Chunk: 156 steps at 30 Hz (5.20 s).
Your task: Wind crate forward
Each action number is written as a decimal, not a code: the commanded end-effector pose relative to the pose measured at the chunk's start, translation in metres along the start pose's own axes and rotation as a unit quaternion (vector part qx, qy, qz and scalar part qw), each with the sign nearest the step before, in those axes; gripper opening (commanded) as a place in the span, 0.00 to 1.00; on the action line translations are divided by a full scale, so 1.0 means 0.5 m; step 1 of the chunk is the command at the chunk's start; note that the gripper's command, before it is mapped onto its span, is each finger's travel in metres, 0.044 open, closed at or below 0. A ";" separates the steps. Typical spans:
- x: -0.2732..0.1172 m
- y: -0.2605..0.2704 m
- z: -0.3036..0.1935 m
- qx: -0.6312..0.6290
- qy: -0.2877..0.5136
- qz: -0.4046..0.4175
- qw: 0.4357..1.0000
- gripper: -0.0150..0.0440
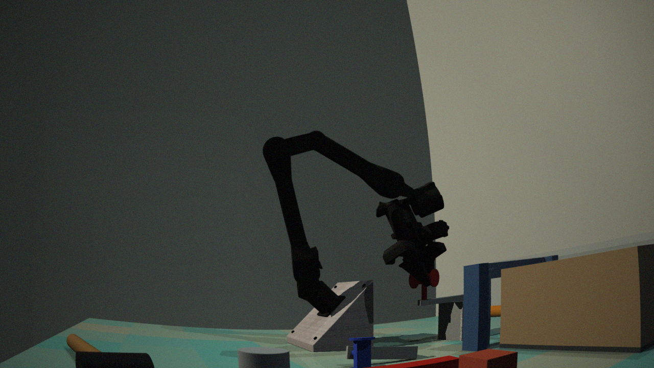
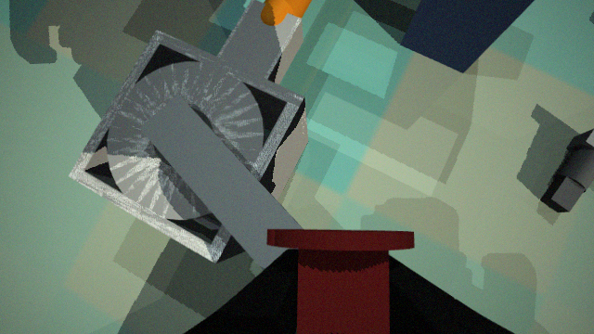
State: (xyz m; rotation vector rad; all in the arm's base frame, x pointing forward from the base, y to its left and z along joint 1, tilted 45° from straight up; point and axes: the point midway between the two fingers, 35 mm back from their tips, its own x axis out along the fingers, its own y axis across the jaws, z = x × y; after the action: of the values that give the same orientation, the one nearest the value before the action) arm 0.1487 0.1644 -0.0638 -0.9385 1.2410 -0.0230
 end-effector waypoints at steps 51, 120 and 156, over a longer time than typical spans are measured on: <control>0.056 -0.058 0.122 0.007 -0.007 -0.011 1.000 0.25; 0.117 0.005 0.261 0.008 -0.009 -0.011 1.000 0.25; 0.134 0.081 0.301 0.009 -0.010 -0.010 1.000 0.25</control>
State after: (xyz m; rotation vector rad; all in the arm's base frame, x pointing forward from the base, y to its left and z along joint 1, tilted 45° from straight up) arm 0.2813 0.2321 -0.1256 -0.9659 1.2036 -0.0719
